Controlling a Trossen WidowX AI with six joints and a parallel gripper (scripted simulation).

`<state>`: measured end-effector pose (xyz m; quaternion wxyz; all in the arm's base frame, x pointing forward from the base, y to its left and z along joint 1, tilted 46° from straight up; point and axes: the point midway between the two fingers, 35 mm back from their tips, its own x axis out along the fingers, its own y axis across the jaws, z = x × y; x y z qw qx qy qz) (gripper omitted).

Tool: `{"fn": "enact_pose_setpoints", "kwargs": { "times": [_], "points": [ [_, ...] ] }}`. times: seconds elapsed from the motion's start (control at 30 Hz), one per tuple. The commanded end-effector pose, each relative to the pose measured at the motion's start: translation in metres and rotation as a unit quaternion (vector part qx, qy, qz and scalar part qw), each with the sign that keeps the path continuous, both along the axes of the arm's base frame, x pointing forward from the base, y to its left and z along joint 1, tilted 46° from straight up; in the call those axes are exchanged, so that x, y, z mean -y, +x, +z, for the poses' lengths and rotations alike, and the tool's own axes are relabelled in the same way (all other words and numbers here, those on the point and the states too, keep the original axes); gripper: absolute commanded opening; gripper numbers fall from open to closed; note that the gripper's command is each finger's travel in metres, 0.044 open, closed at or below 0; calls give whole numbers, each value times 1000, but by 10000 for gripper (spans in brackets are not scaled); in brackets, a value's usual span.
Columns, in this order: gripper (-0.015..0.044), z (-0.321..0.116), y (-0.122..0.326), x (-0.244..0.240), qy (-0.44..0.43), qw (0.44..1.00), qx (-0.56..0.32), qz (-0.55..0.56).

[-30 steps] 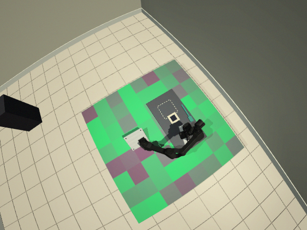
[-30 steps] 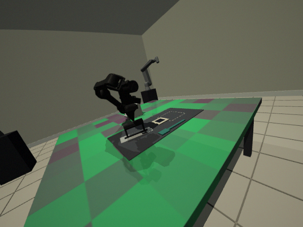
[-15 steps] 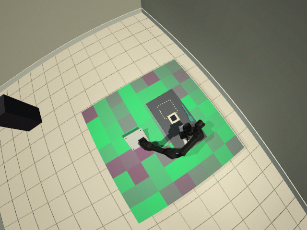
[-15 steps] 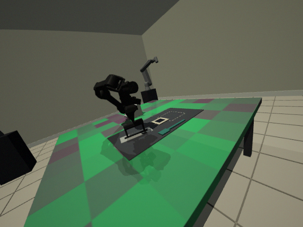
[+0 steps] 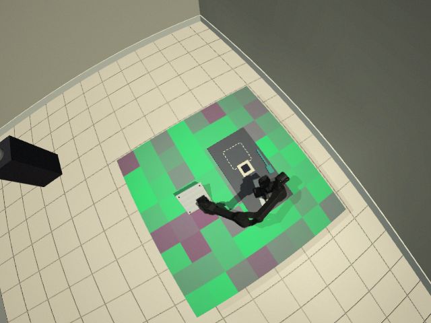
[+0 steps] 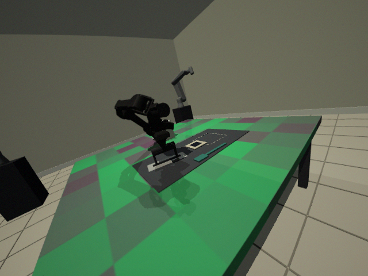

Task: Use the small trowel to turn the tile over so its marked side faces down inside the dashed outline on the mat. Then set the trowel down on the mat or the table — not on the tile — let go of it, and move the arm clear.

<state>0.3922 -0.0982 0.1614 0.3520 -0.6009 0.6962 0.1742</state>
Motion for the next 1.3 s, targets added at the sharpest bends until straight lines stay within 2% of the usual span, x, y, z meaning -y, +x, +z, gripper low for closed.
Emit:
{"fn": "enact_pose_setpoints", "kwargs": {
  "times": [0.0, 0.03, 0.2, 0.23, 0.97, 1.27],
  "points": [
    [270, -4, -1, 4, -1, 1000, 3, -1],
    [270, -4, -1, 5, -1, 1000, 3, -2],
    [139, -4, -1, 5, -1, 1000, 3, -2],
    [130, -4, -1, 5, -1, 1000, 3, -2],
    [130, -4, -1, 5, -1, 1000, 1, 0],
    [130, -4, -1, 5, 3, 992, -87, 87]
  ]
}}
